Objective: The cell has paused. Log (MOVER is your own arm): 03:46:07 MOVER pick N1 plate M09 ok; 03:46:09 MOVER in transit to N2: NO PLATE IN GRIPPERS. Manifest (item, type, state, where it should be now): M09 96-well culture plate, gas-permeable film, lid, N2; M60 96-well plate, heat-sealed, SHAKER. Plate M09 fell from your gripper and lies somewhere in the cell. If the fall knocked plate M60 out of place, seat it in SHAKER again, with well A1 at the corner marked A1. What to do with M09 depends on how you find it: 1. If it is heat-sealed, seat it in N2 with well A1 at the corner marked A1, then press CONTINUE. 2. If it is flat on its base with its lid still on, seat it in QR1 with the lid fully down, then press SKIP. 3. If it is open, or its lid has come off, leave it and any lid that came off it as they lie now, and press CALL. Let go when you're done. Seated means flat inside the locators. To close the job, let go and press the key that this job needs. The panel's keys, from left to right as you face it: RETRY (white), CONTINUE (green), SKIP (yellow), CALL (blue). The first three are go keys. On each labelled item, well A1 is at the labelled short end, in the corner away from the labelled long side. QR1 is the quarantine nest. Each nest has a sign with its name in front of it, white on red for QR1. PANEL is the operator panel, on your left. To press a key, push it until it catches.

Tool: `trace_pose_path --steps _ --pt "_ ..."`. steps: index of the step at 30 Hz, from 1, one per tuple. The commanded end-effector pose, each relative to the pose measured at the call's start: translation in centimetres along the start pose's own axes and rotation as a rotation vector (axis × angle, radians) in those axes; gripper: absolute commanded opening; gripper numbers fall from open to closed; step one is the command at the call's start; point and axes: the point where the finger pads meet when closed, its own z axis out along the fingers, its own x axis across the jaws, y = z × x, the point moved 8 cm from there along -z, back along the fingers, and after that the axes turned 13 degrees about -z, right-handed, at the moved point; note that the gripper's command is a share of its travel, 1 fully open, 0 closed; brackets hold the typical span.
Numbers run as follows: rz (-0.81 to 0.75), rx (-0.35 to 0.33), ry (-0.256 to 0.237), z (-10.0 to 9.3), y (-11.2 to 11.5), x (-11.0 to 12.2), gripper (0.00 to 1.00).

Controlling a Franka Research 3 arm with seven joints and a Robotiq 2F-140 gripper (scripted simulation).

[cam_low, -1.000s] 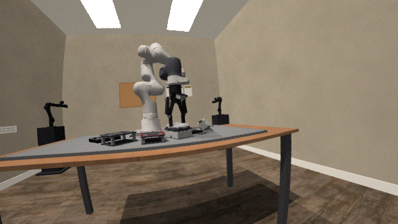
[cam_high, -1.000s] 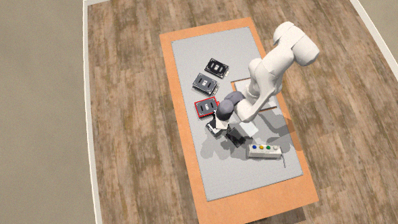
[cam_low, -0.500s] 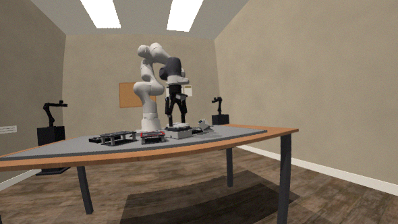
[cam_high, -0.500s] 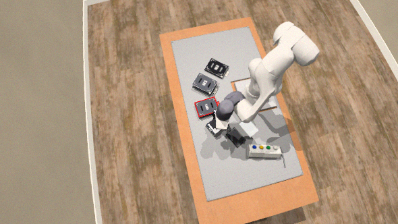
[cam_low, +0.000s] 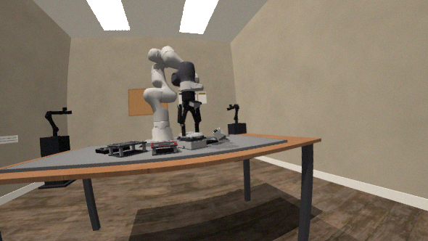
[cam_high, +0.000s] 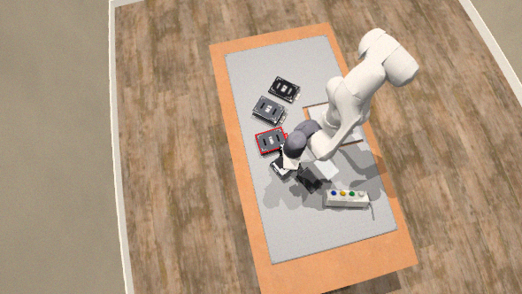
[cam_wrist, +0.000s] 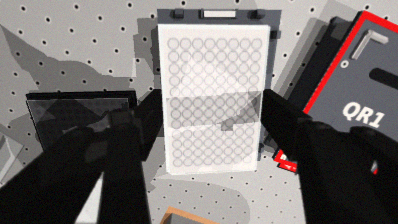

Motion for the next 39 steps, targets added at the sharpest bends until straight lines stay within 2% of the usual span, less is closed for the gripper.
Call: trace_pose_path --steps 1,39 --pt "0.002 -0.001 0.001 0.11 0.06 0.02 0.10" --pt "0.002 -0.001 0.001 -0.45 0.06 0.02 0.10"
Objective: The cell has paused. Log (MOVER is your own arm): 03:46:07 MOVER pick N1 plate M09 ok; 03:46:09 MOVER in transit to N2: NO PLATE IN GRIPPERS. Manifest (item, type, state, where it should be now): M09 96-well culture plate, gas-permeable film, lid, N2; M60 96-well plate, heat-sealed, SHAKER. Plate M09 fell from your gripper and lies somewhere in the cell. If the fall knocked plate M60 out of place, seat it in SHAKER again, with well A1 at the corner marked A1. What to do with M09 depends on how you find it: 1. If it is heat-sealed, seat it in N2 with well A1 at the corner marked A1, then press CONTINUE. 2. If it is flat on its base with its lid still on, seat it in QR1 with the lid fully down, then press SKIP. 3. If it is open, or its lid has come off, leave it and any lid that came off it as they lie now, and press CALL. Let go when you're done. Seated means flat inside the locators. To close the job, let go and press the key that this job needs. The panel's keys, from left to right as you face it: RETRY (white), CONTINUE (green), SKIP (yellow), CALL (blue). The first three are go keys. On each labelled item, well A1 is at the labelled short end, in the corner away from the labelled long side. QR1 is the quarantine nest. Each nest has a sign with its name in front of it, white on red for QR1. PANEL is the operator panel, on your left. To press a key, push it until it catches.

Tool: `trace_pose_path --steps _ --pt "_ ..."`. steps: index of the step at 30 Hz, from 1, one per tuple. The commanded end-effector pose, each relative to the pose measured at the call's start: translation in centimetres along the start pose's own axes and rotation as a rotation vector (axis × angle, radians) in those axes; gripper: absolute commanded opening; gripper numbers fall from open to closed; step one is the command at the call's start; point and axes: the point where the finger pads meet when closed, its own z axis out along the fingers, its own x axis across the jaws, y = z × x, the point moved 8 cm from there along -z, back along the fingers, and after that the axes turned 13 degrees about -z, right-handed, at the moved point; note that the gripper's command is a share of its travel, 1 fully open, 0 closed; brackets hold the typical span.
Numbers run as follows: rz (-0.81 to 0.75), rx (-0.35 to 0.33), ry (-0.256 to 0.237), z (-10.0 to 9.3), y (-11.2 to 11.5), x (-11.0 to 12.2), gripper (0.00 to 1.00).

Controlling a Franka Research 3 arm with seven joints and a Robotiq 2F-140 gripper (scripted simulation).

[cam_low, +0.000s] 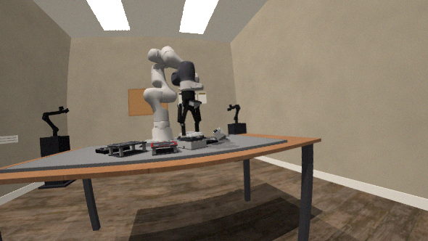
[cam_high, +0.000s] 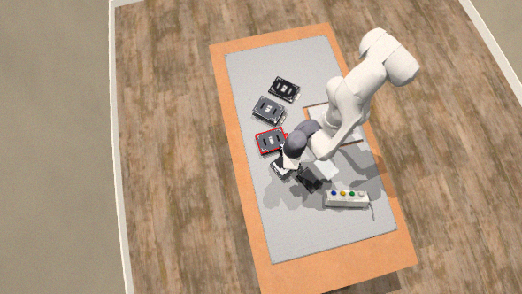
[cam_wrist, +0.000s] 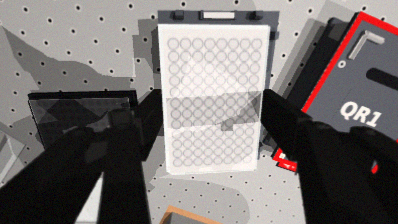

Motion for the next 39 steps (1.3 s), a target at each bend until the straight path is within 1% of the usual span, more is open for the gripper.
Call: trace_pose_path --steps 1,22,39 --pt "0.002 -0.003 -0.001 -0.2 0.1 0.0 0.10" --pt "0.002 -0.003 -0.001 -1.3 0.1 0.0 0.10" --pt "0.002 -0.003 -0.001 -1.6 0.1 0.0 0.10"
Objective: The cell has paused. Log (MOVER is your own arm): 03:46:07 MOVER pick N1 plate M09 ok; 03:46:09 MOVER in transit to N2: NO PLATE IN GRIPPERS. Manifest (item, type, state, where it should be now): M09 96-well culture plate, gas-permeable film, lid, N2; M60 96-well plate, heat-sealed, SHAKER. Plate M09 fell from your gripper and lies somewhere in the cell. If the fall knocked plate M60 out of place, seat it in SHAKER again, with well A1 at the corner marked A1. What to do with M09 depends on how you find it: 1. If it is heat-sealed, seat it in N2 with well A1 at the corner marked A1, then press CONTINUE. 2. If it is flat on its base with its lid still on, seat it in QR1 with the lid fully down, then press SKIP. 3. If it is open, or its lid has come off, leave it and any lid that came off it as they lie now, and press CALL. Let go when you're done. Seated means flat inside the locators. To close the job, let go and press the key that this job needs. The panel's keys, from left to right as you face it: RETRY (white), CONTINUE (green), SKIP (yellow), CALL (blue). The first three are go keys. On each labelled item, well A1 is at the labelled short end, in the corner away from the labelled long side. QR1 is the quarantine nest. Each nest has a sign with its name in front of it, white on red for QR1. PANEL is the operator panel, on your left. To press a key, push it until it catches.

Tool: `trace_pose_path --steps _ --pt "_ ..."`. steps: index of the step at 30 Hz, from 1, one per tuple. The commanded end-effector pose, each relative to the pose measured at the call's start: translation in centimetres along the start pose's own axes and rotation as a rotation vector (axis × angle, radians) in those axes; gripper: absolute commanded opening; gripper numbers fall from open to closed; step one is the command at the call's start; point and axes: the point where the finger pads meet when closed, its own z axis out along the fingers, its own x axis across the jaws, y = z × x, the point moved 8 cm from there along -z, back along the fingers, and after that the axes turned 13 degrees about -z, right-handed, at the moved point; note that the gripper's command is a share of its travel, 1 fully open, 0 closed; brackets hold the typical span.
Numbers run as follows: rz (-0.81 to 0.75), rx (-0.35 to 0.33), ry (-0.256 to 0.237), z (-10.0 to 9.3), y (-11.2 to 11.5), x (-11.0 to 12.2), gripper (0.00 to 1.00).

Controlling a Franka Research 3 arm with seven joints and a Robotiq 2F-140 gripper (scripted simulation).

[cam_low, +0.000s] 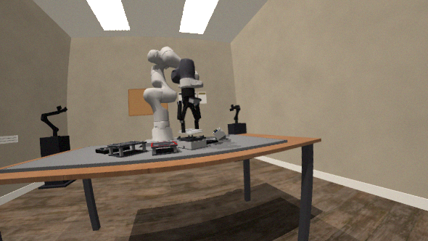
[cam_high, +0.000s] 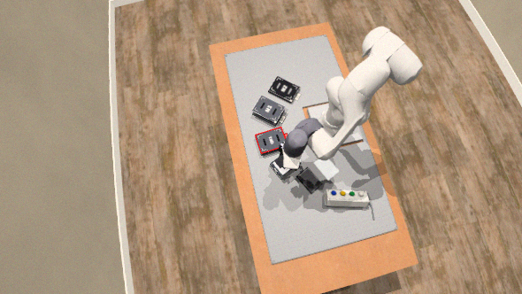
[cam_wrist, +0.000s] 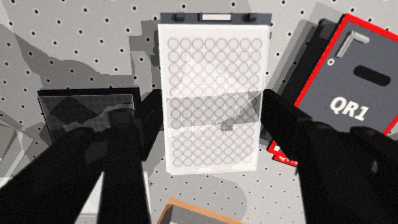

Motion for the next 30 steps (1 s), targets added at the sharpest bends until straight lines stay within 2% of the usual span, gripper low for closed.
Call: trace_pose_path --steps 1,19,30 --pt "0.000 -0.002 -0.002 -0.1 0.0 0.0 0.10" --pt "0.000 -0.002 -0.002 -0.9 0.0 0.0 0.10" --pt "0.000 -0.002 -0.002 -3.1 0.0 0.0 0.10"
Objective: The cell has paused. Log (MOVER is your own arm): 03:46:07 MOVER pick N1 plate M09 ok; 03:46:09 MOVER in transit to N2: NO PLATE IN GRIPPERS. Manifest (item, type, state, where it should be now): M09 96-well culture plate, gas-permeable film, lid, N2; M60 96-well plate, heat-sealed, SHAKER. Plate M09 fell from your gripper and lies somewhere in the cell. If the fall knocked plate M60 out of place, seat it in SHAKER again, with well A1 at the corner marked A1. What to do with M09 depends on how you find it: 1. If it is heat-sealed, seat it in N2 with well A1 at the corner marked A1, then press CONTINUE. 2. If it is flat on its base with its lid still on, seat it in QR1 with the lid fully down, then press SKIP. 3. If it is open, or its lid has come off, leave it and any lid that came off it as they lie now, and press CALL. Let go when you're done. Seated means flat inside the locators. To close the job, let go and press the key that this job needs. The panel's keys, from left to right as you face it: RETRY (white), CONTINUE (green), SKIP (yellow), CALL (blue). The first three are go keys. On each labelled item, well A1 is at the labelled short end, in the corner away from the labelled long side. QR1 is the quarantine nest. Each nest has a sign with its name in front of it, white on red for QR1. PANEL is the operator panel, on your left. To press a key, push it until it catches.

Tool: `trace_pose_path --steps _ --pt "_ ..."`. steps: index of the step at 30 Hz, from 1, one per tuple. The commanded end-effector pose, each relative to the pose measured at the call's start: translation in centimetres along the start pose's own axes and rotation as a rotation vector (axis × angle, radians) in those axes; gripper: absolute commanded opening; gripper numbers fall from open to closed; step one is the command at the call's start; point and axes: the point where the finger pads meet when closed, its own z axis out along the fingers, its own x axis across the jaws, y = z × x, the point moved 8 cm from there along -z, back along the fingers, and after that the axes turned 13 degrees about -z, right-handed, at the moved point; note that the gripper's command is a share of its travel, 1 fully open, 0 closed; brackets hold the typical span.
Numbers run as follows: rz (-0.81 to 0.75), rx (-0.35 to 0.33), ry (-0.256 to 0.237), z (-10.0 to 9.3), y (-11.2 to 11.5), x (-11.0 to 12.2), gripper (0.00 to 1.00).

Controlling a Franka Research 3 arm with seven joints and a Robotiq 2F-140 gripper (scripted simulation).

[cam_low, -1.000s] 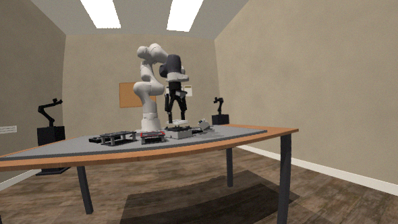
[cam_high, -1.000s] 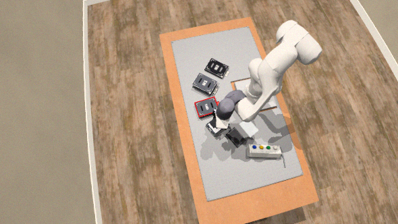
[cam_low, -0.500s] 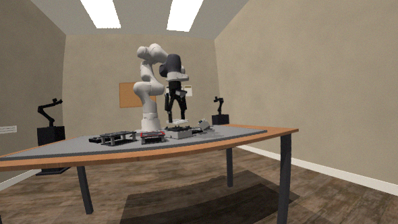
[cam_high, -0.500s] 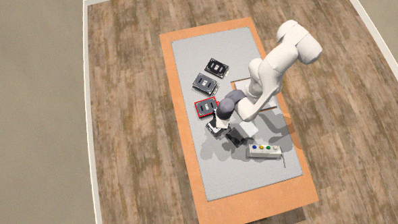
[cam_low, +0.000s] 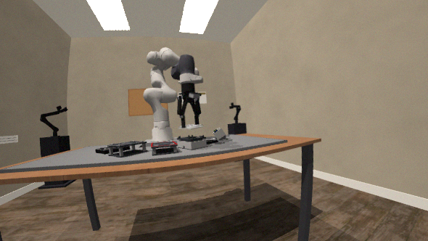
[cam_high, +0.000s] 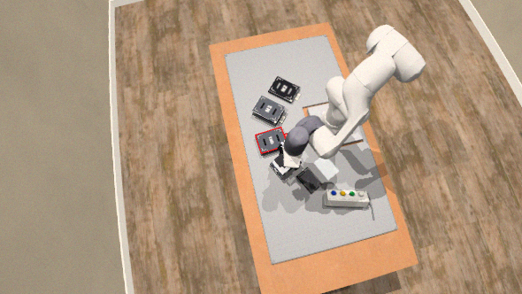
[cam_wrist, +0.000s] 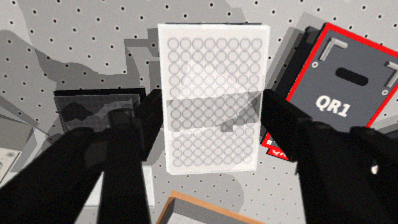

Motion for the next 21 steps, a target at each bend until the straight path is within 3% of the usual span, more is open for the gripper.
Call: trace_pose_path --steps 1,21 --pt "-0.003 -0.015 -0.005 -0.7 0.4 -0.1 0.10" --pt "-0.003 -0.015 -0.005 -2.3 0.3 -0.1 0.10"
